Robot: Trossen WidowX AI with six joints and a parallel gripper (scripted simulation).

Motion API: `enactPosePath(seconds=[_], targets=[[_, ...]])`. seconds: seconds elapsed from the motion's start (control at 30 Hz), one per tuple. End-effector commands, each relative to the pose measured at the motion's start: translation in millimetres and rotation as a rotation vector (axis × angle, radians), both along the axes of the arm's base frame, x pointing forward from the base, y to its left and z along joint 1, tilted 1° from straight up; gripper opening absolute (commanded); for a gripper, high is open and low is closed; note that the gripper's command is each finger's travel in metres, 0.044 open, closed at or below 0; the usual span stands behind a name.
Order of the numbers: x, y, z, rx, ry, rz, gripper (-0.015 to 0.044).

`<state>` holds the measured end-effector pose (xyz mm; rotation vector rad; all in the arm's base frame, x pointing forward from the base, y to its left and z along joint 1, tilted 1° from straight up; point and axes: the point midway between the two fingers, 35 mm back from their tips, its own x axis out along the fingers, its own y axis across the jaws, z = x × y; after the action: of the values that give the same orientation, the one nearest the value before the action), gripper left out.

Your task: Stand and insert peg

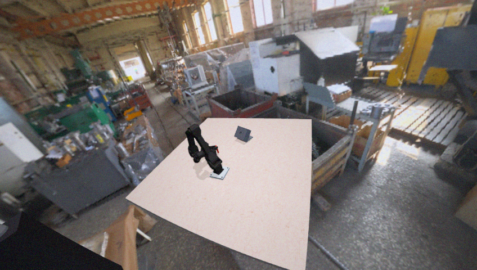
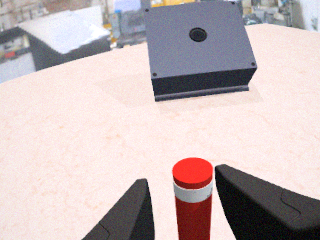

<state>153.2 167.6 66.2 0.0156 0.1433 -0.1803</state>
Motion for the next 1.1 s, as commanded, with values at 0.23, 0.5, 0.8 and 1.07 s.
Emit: enactPosePath(seconds=[0.23,0.5,0.8,1.07], targets=[[0.0,-0.1,-0.1,0.0,0.001,-0.001,0.013],[0.0,-0.1,-0.1,0.0,0.001,-0.001,0.0156],[0.0,-0.1,-0.1,0.0,0.001,-0.001,0.0392],[0.0,-0.1,-0.1,0.0,0.001,-0.001,0.044]])
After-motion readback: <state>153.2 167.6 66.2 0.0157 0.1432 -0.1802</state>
